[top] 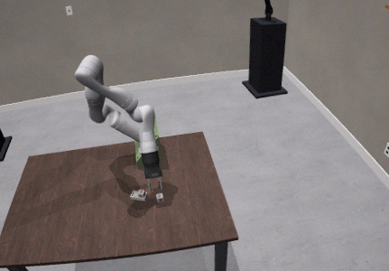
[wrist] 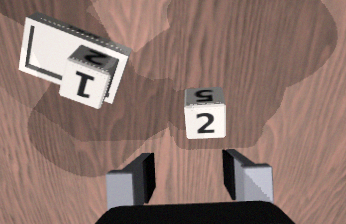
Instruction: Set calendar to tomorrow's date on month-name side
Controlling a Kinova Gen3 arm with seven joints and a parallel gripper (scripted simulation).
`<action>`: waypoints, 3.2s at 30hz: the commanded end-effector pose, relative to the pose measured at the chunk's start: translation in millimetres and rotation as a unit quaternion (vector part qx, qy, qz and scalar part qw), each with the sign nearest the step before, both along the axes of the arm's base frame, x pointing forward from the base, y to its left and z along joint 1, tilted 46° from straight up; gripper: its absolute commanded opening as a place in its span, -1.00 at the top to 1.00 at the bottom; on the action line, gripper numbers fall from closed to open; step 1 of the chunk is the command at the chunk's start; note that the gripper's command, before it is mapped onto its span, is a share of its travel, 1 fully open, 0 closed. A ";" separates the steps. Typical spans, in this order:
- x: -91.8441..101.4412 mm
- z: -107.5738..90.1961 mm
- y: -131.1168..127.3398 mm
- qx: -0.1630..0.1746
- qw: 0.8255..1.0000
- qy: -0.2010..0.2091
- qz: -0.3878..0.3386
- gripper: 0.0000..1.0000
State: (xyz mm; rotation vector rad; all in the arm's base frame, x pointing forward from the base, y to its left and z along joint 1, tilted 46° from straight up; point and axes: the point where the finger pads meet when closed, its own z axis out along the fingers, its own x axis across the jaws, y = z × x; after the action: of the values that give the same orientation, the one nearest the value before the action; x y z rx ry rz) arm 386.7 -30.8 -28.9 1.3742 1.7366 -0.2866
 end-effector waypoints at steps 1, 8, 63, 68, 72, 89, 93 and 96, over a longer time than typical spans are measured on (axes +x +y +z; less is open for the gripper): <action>-1.7 0.1 -1.5 -0.005 1.000 -0.002 0.005 -0.74; -1.7 2.3 -5.4 -0.012 1.000 -0.019 0.019 -0.74; -0.8 -6.8 10.5 0.019 0.994 -0.066 0.087 -0.74; -0.8 -6.8 10.5 0.019 0.994 -0.066 0.087 -0.74; -0.8 -7.1 10.3 0.019 0.994 -0.066 0.087 -0.74; -1.4 -14.4 2.8 0.019 0.994 -0.066 0.087 -0.74; -1.8 -18.3 -1.3 0.019 0.994 -0.066 0.087 -0.74; -2.1 -21.8 -4.9 0.019 0.994 -0.066 0.087 -0.74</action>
State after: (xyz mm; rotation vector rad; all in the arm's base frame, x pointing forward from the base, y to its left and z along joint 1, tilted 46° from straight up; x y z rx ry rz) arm 387.0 -30.5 -47.4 1.2333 1.7430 -0.0517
